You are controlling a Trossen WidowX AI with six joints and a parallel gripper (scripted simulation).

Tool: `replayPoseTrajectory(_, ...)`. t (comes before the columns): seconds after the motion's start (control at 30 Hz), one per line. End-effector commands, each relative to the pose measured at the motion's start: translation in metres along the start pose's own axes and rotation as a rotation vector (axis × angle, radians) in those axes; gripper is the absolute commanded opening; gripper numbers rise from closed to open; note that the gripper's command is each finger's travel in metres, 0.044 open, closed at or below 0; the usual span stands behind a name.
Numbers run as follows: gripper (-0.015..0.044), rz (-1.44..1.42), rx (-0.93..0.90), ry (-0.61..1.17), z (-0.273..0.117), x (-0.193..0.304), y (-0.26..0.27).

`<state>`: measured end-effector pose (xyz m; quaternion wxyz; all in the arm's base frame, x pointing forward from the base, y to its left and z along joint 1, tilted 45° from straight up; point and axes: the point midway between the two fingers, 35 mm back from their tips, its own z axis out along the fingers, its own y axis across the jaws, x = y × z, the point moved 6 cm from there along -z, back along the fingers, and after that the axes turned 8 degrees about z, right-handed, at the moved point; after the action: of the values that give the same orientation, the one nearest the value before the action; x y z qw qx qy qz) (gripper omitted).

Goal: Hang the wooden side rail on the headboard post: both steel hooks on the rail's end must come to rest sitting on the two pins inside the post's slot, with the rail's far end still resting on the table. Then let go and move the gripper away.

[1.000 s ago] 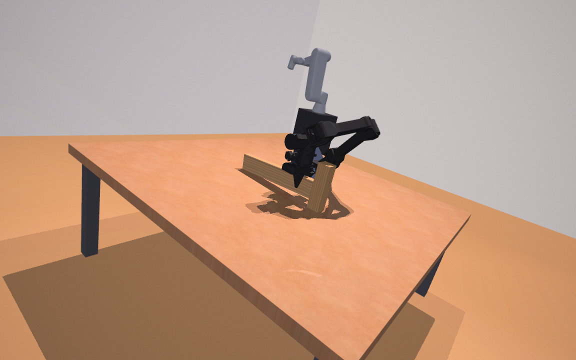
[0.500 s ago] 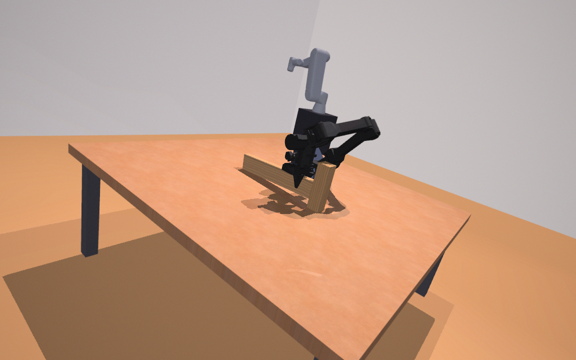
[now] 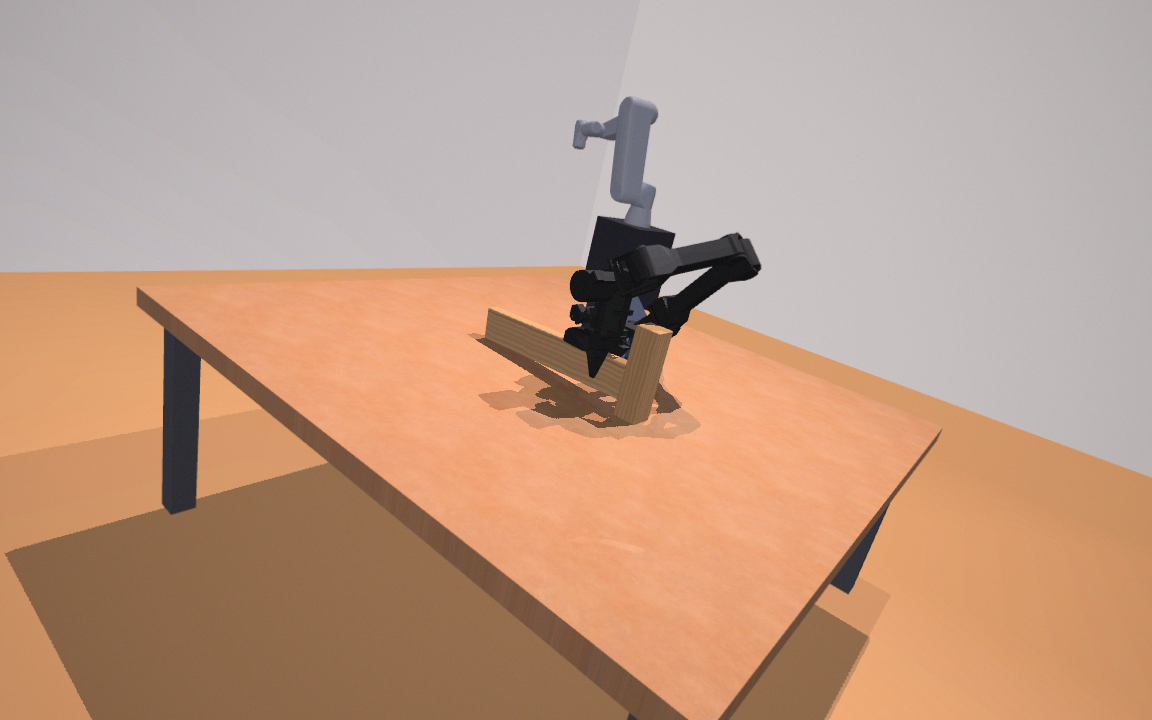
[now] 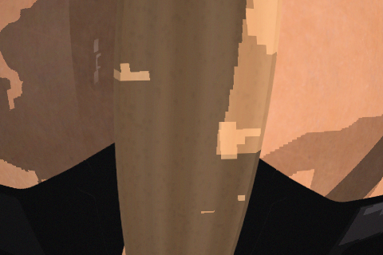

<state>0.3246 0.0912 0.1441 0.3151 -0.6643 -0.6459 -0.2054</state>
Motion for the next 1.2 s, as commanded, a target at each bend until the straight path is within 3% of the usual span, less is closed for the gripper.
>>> replayPoseTrajectory(0.0,0.0,0.002,-0.003,0.009,-0.0001,0.0005,0.0002)
replayPoseTrajectory(1.17,0.0,0.002,-0.003,0.009,0.0057,0.0006,0.0002)
